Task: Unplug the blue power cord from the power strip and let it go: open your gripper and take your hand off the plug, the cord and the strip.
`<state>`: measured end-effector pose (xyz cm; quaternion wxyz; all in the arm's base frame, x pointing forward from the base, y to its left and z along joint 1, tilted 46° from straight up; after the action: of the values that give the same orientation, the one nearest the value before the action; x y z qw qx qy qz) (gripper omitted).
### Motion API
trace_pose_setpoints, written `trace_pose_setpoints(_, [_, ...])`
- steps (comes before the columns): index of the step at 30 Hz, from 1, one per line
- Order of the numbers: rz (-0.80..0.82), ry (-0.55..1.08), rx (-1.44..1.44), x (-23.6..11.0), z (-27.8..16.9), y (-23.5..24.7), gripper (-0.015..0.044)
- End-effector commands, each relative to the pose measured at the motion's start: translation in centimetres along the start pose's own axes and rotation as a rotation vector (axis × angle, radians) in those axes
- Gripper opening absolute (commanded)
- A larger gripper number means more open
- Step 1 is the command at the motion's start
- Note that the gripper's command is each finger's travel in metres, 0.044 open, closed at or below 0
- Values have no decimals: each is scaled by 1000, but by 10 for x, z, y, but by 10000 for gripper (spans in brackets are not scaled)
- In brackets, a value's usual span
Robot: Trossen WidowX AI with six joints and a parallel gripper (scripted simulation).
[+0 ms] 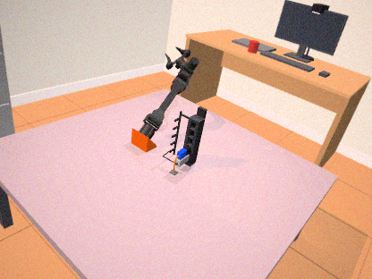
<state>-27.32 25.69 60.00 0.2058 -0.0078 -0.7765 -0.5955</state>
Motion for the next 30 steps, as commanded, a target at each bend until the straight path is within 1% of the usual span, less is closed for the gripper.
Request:
trace_pose_setpoints(1, [1,-3,-2,-1,1,0,374])
trace_pose_setpoints(5, [25,-67,-40,-16,13,7,269])
trace_pose_setpoints(9, [65,-195,-116,-49,34,20,164])
trace_pose_setpoints(20, [135,-583,-332,-160,76,52,160])
trace_pose_setpoints(30, [136,-962,-510,-279,82,73,160])
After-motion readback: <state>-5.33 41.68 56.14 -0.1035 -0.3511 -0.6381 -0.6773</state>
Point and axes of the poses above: the point midway between the two fingers, 35 mm back from their tips, its own x axis out along the fingers, its own y axis across the jaws, z = x × y, the point moved 1 cm from there along -x, back along the fingers, and after that the axes turned 11 degrees about x, right-handed, at the moved point
